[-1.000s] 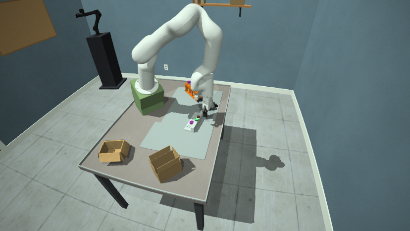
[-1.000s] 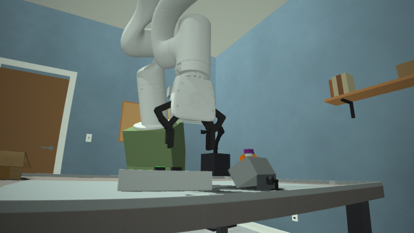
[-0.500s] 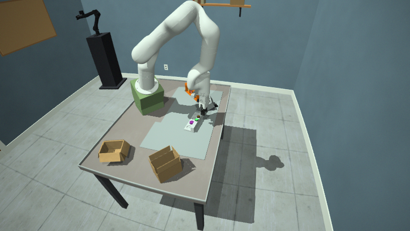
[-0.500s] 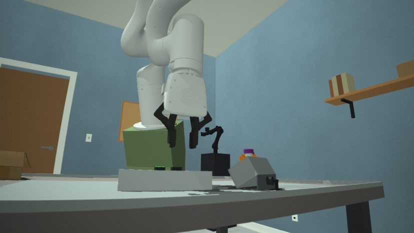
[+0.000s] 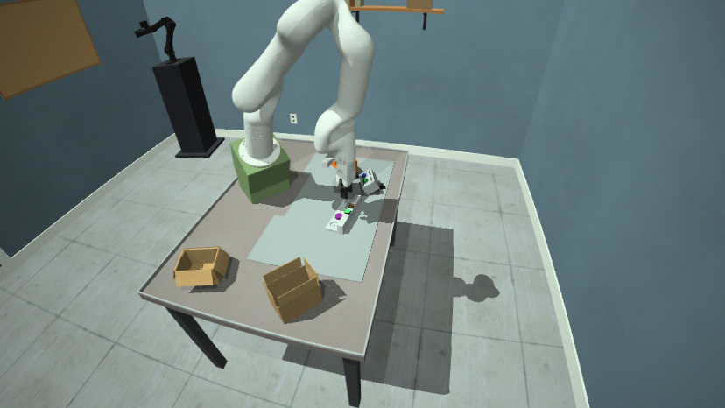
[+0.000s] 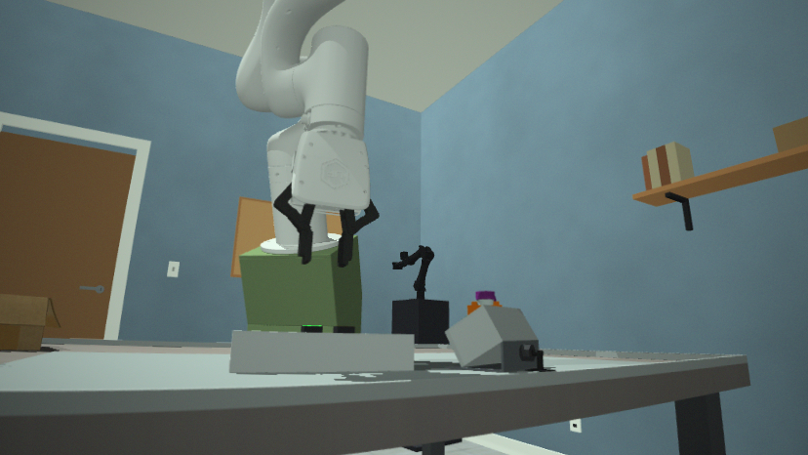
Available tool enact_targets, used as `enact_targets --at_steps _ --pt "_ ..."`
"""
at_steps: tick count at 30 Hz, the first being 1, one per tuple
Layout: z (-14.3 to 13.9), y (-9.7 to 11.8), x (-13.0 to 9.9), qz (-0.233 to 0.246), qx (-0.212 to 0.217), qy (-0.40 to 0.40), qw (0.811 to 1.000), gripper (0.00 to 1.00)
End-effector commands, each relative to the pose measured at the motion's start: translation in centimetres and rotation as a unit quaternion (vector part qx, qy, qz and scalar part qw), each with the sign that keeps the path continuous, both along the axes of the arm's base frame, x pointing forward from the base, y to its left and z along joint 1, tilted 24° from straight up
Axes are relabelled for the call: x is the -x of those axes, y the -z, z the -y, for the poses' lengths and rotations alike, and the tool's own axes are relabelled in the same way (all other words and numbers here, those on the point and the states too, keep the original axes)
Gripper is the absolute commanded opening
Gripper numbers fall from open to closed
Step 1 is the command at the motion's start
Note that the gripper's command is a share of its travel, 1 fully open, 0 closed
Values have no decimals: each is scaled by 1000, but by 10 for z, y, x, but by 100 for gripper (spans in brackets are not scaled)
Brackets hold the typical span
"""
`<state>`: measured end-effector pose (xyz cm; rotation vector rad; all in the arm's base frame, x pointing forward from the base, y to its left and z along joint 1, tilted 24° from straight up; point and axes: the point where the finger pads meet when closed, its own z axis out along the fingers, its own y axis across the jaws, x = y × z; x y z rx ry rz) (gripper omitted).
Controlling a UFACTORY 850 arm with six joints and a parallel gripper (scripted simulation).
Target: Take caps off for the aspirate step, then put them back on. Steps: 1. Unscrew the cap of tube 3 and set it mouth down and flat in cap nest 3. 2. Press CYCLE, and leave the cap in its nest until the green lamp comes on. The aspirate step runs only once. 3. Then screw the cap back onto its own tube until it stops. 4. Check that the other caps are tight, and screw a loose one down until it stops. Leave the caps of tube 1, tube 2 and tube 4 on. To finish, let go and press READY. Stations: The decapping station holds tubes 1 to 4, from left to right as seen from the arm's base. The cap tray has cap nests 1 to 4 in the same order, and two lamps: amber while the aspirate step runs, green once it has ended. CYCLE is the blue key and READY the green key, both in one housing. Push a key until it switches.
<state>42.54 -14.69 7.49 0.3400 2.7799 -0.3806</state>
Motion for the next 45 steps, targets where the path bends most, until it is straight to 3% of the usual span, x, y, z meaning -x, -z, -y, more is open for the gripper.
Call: enact_targets --at_steps 1,4,19,45 --pt "3 -10 25 3 -1 -1 1000 46" --pt "4 -15 41 3 -1 -1 1000 46" --pt "4 -15 42 3 -1 -1 1000 46" --pt "40 94 8 3 -1 -1 1000 46"
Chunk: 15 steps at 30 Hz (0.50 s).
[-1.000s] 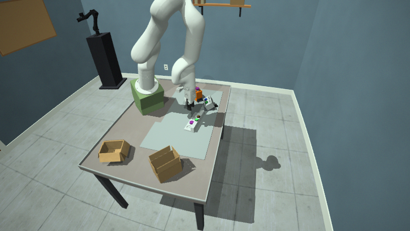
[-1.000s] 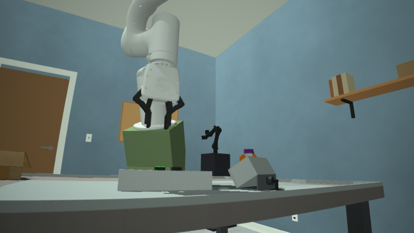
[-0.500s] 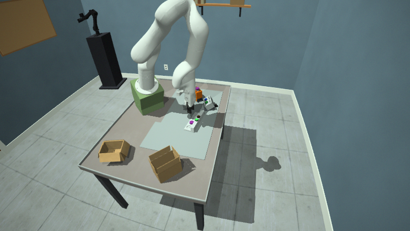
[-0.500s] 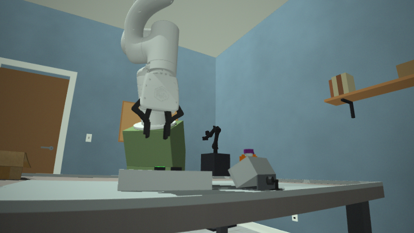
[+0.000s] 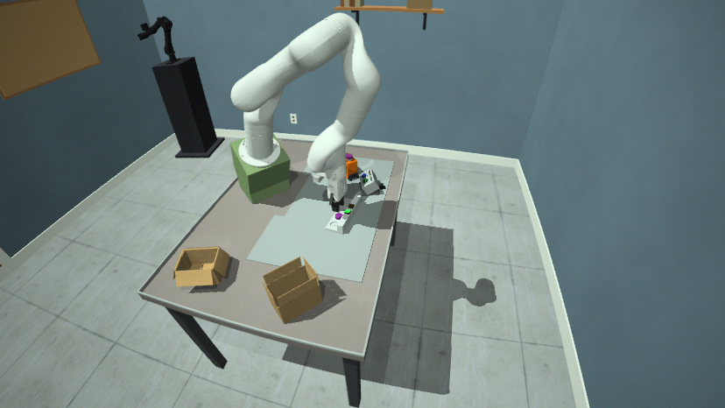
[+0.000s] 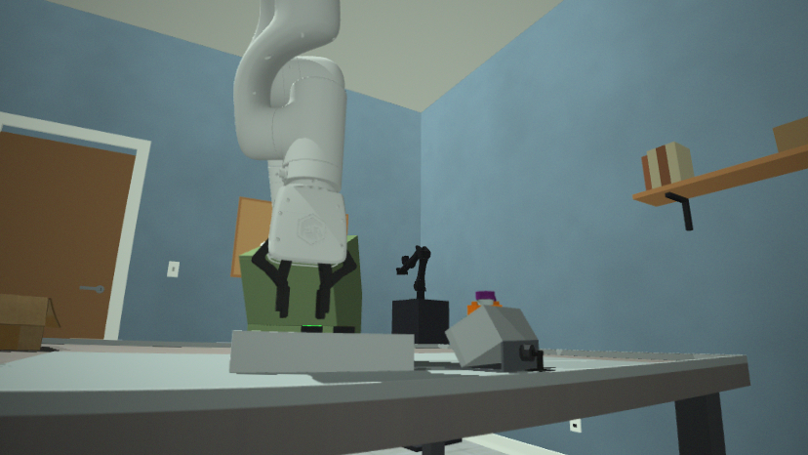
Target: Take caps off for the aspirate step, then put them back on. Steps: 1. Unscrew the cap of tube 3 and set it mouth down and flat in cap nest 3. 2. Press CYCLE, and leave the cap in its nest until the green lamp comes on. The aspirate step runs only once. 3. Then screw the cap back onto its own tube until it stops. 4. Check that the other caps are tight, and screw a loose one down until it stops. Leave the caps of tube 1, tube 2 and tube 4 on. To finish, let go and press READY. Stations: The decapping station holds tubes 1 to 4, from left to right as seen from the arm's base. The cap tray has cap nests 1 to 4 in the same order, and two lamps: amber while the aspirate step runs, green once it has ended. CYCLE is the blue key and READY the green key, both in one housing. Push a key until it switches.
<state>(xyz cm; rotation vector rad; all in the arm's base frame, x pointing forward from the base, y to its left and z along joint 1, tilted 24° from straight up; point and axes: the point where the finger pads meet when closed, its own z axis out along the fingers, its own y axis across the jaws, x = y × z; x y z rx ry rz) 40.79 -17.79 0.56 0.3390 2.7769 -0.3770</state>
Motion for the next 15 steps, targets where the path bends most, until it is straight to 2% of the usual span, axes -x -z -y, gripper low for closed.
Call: enact_targets --at_steps 1,15 --pt "11 30 -11 1 0 0 1000 46" --pt "12 34 -13 1 0 0 1000 46"
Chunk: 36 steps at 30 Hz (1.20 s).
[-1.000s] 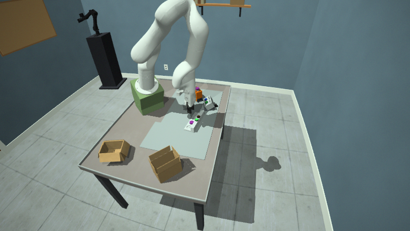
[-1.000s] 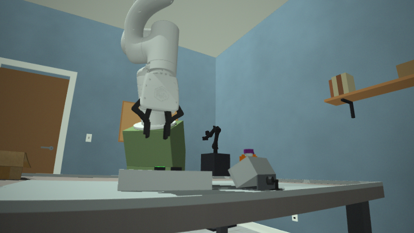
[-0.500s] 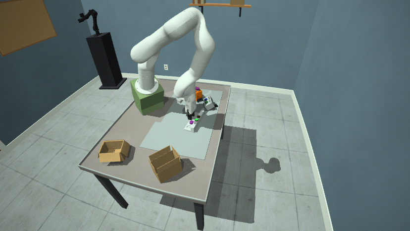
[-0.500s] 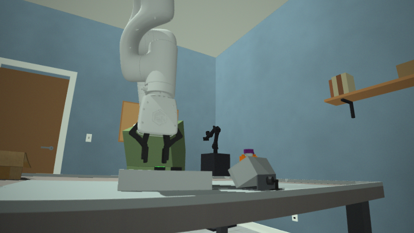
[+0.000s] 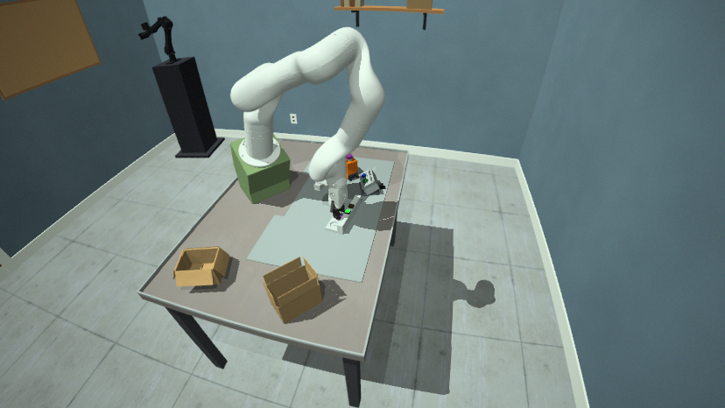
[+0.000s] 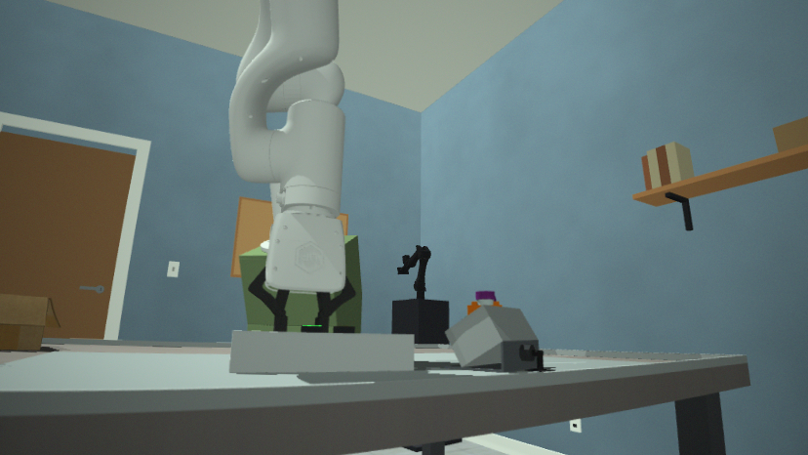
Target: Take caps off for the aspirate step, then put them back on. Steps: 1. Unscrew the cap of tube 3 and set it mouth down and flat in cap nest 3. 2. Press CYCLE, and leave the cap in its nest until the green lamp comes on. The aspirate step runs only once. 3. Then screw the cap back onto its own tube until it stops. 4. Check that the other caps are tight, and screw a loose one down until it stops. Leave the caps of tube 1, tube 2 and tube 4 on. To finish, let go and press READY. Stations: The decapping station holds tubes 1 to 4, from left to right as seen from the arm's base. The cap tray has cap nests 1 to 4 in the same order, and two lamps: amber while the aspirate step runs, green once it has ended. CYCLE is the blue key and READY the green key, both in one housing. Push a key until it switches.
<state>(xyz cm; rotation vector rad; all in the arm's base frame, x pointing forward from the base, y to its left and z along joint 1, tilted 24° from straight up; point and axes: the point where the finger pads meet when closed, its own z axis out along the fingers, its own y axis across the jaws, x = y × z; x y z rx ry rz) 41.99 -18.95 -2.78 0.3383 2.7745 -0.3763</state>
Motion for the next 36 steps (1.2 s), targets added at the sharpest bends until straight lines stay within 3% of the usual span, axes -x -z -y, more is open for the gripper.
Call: enact_targets --at_steps 1,30,31,36 --pt "0 0 -1 0 0 0 1000 46" --pt "3 10 -2 0 0 0 1000 46" --pt "3 10 -2 0 0 0 1000 0" --pt "3 10 -2 0 0 0 1000 0"
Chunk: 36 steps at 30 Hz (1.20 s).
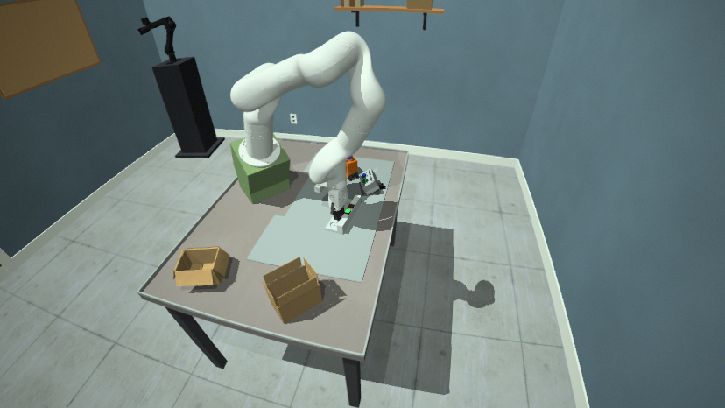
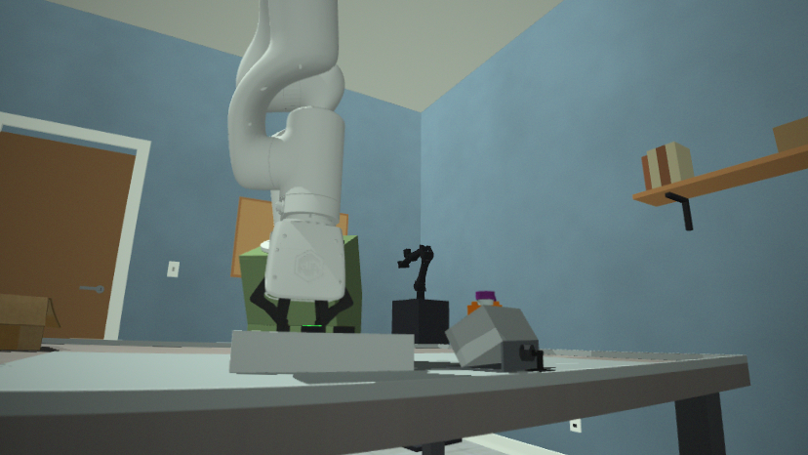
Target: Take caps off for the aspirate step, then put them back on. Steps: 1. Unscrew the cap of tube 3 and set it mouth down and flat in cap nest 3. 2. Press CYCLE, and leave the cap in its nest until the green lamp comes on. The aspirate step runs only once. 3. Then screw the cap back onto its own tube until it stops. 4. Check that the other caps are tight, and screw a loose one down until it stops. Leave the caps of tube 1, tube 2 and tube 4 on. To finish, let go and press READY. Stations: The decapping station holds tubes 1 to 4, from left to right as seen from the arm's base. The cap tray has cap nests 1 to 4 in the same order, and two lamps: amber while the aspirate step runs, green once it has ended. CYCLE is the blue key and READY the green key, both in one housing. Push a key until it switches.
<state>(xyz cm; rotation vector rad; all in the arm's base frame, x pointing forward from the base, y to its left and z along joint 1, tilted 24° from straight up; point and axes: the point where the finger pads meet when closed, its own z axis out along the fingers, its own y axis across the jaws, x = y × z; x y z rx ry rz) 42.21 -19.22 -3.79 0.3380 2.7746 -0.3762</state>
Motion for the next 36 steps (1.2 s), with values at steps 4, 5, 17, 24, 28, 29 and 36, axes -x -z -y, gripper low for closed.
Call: enact_targets --at_steps 4,5,17,24,28,29,36 --pt "0 0 0 0 0 0 1000 0" --pt "0 0 0 0 0 0 1000 0" --pt "-12 -37 11 0 0 0 1000 0" --pt "-19 -59 18 0 0 0 1000 0" --pt "-25 -78 23 0 0 0 1000 0" --pt "-26 -82 25 0 0 0 1000 0" --pt "-37 -114 35 0 0 0 1000 0"
